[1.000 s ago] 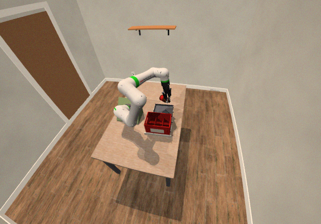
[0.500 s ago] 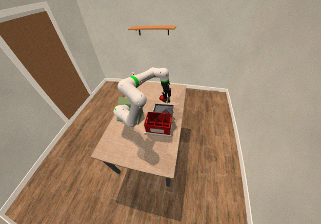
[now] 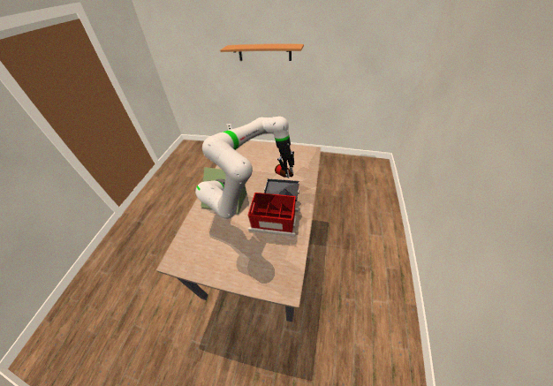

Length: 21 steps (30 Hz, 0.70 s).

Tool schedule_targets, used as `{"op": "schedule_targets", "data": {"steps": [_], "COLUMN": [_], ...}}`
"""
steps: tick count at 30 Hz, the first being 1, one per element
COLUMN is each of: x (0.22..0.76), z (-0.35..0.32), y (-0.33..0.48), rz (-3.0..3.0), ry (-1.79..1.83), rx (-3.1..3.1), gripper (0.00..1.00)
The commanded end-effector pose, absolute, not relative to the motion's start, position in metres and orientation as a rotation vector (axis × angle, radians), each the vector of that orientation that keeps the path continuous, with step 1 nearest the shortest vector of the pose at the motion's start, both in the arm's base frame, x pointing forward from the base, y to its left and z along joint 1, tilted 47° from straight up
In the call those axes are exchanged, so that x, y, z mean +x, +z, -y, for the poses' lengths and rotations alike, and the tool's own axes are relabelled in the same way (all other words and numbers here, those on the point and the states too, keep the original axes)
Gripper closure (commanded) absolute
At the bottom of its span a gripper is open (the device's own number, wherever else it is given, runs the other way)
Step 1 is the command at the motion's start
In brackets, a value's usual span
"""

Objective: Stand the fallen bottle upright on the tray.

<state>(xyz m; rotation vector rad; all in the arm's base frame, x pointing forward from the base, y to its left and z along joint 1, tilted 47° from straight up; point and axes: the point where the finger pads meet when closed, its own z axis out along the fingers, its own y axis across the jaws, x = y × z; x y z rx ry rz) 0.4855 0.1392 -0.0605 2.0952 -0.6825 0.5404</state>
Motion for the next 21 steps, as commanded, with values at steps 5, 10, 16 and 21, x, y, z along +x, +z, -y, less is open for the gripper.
{"op": "schedule_targets", "data": {"steps": [5, 10, 16, 21], "x": [0.4850, 0.4848, 0.4845, 0.4844], "z": [-0.1399, -0.1402, -0.1408, -0.1411], "y": [-0.0608, -0.0609, -0.0611, -0.0612], "rz": [0.657, 0.646, 0.630, 0.625], "ry": [0.587, 0.606, 0.633, 0.642], "rx": [2.077, 2.070, 2.060, 2.057], "gripper": [1.00, 1.00, 1.00, 1.00]}}
